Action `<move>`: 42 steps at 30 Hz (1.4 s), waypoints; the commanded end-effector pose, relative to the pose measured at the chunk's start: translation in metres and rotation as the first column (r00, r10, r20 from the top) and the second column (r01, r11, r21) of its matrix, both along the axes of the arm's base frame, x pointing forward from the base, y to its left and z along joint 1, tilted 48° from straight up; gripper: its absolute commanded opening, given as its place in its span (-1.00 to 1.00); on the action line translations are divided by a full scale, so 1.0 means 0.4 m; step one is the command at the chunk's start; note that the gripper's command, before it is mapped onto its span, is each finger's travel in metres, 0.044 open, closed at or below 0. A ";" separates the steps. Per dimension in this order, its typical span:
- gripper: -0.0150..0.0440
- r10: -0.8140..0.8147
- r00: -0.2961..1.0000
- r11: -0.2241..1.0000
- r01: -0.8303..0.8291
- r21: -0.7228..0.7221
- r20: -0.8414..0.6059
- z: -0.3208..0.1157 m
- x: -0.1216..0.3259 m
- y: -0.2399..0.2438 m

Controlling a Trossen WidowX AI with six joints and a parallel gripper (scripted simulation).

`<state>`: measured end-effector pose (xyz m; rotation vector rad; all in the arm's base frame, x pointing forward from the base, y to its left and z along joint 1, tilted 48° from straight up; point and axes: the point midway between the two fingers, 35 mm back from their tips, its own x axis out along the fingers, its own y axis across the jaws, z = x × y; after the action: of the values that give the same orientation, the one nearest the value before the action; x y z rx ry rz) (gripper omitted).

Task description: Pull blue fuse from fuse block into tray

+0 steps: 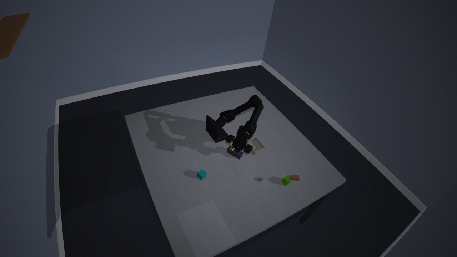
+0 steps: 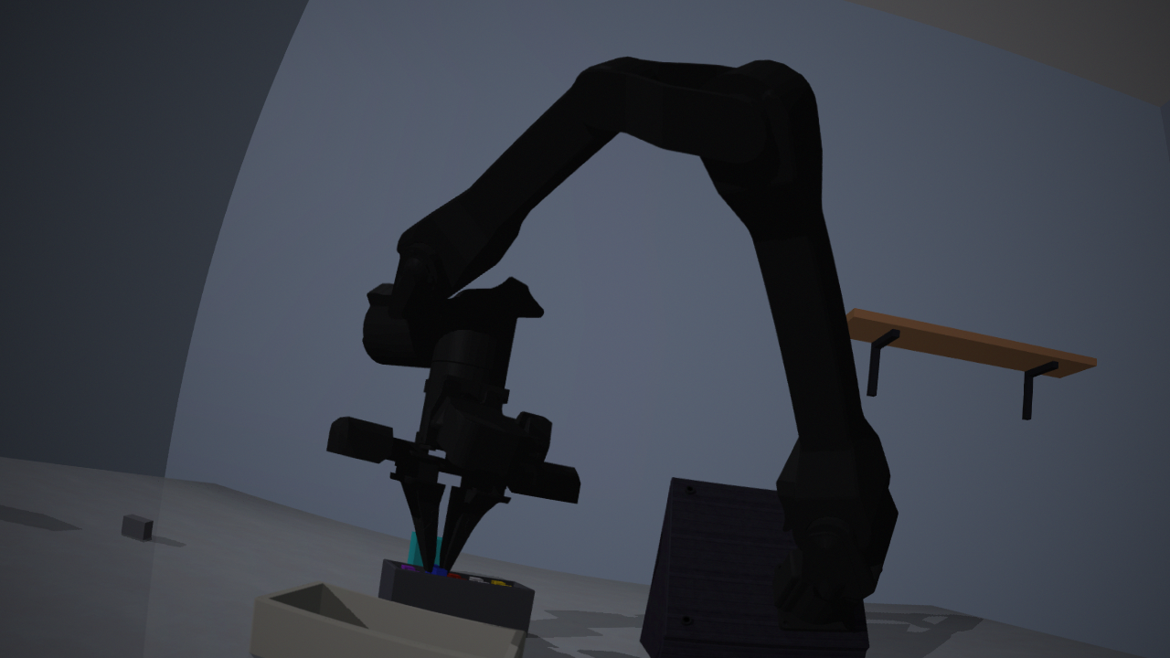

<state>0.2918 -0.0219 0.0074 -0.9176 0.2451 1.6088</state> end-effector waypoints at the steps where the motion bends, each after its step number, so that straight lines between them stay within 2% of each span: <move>1: -0.49 -0.001 1.000 1.000 0.001 -0.004 0.004 0.005 0.001 -0.008; 42: -0.49 -0.004 1.000 1.000 0.004 -0.003 0.003 0.038 0.000 -0.046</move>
<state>0.2914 -0.0374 0.0211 -0.9141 0.2457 1.6054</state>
